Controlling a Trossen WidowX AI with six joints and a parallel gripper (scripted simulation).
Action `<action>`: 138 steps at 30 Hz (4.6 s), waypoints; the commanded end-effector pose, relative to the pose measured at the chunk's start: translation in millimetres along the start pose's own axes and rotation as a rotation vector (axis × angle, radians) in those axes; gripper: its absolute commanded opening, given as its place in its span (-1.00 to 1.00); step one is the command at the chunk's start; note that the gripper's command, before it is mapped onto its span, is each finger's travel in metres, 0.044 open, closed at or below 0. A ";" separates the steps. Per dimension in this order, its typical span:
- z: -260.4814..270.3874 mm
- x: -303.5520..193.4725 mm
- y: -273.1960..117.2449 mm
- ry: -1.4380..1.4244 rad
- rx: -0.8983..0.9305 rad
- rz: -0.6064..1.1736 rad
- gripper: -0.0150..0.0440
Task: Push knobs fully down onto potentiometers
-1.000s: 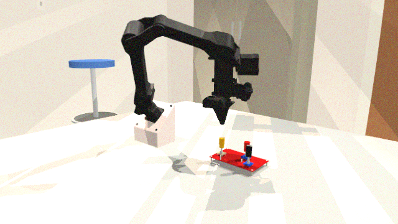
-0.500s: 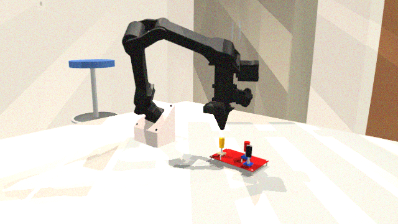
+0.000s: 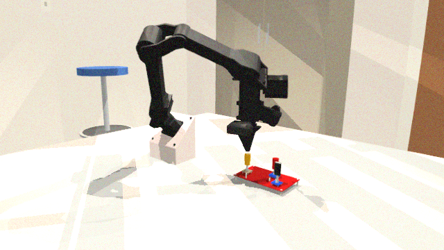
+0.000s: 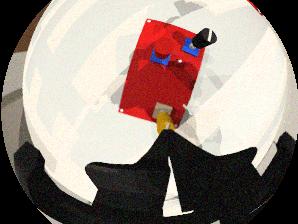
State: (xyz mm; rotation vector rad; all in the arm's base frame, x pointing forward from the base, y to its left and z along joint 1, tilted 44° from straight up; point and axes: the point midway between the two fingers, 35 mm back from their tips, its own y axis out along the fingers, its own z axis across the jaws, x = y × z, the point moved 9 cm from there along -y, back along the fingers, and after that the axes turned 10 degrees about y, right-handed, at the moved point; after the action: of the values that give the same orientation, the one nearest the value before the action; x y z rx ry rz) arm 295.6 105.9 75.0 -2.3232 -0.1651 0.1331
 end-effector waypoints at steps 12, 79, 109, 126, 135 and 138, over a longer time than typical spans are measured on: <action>1.0 -0.2 3.6 -0.009 -0.007 -0.001 -0.49; 0.8 -0.3 17.1 -0.009 -0.008 -0.001 -0.49; 0.7 -0.3 24.7 -0.009 -0.008 -0.001 -0.49; 0.7 -0.3 27.6 -0.009 -0.008 -0.001 -0.49; 0.7 -0.3 27.6 -0.009 -0.008 -0.001 -0.49; 0.7 -0.3 27.6 -0.009 -0.008 -0.001 -0.49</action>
State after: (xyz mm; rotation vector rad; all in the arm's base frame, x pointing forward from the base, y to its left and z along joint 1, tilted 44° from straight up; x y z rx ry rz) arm 295.1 92.2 59.4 -2.3200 -0.1820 0.1443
